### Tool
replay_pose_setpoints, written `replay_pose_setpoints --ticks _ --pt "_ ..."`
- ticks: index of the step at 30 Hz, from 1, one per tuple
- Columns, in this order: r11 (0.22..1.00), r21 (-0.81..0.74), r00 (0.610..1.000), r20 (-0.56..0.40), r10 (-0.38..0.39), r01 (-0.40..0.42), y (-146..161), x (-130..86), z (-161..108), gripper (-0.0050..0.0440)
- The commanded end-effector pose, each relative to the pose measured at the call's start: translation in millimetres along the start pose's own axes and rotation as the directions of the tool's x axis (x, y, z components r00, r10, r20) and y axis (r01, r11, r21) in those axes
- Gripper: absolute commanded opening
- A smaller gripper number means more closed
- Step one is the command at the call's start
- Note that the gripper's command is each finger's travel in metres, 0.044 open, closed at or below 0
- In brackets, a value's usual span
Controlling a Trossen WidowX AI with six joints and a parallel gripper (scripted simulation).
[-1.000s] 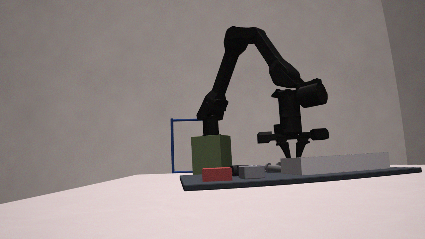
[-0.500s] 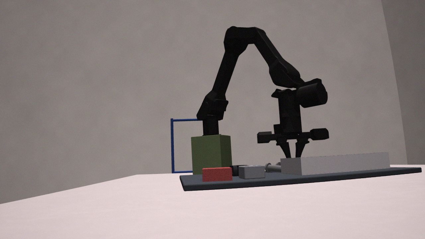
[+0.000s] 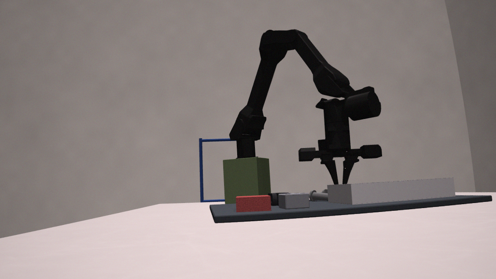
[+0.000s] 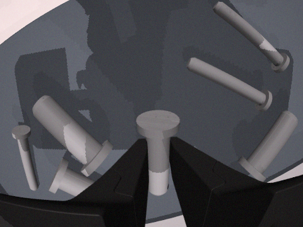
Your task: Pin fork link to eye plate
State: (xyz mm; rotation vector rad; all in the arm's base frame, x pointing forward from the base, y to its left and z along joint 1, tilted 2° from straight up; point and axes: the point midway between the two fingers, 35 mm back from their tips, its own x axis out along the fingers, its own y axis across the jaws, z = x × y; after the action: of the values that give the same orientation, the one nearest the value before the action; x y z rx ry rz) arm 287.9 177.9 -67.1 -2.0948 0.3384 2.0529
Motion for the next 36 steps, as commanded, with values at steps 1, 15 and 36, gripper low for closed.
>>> replay_pose_setpoints --ticks 1,15,36 --pt "1.000 -0.004 1.000 -0.007 -0.017 0.017 -3.5 -11.2 -1.9 0.0013" --pt "1.000 0.016 1.000 -0.007 -0.017 0.017 -0.6 -11.3 -0.7 0.0013" --pt "0.988 0.151 1.000 -0.007 -0.017 0.018 -0.6 -14.1 -0.6 0.0013"
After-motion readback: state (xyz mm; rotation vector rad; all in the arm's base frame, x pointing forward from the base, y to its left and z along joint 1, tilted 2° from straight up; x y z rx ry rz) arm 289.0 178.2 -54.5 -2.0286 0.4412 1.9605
